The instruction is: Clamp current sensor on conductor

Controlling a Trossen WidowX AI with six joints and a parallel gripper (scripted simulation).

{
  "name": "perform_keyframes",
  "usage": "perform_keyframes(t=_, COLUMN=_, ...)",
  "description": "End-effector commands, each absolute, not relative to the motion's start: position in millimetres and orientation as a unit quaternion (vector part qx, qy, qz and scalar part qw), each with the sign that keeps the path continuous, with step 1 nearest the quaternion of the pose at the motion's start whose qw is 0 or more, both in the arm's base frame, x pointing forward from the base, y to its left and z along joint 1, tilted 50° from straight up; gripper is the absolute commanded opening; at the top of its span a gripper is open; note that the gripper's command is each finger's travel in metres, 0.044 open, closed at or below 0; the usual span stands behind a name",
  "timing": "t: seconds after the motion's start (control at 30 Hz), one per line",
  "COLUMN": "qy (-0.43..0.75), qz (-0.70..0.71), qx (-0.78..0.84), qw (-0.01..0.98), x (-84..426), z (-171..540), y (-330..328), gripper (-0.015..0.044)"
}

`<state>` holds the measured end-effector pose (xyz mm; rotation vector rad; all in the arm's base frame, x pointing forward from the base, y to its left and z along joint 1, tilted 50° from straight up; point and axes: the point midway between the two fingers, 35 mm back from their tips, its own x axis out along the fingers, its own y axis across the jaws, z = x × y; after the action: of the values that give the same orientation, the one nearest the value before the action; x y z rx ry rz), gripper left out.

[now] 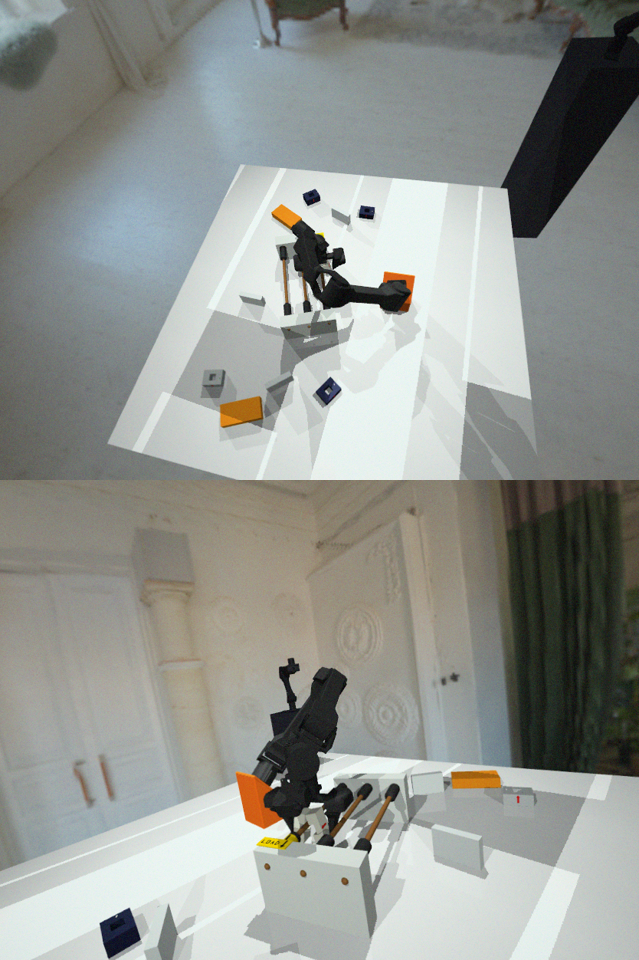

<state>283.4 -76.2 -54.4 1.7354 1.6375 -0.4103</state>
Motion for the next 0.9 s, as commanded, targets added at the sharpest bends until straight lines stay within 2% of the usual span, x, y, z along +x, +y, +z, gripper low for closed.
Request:
perform_keyframes(t=0.0, qy=0.634, qz=-0.160, qx=0.673, qw=0.347, x=282.5, z=-57.6, y=-72.4, gripper=0.0440)
perform_keyframes(t=0.77, qy=0.633, qz=-0.159, qx=0.671, qw=0.352, x=283.3, z=-55.0, y=-75.4, gripper=0.0287)
perform_keyframes(t=0.87, qy=0.633, qz=-0.159, qx=0.671, qw=0.352, x=283.3, z=-55.0, y=-75.4, gripper=0.0208)
